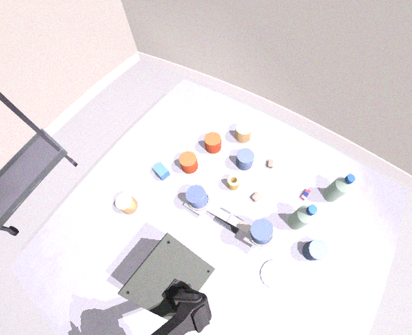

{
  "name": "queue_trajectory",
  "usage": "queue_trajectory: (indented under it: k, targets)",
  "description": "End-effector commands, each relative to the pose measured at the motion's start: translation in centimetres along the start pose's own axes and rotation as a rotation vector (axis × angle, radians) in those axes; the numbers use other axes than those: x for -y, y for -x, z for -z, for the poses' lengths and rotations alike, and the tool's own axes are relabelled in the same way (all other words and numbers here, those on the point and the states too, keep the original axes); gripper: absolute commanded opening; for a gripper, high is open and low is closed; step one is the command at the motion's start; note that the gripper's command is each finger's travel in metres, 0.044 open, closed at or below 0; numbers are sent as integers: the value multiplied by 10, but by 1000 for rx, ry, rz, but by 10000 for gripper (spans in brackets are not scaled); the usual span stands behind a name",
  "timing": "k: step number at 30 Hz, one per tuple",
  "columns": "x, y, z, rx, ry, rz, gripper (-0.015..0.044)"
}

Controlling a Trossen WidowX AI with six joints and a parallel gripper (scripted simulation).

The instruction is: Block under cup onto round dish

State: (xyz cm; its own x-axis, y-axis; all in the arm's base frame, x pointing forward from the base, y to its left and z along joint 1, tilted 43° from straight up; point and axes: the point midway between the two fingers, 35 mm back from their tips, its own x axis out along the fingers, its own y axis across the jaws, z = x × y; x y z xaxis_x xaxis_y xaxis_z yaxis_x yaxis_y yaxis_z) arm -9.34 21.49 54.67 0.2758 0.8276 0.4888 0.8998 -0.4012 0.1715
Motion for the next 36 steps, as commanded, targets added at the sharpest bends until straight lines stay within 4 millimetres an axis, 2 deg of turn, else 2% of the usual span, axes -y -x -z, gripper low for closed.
queue_trajectory:
  k: [1,2,10,22,30,36]
  targets:
    - [0,0,0,-1,-2,0,426]
    - [-1,0,1,-4,-9,0,440]
    - [-21,8,17,-74,-189,-4,440]
    - [-74,26,48,-235,-570,3,440]
    - [-116,37,57,-327,-829,-1,440]
    - [-125,42,59,-361,-969,34,440]
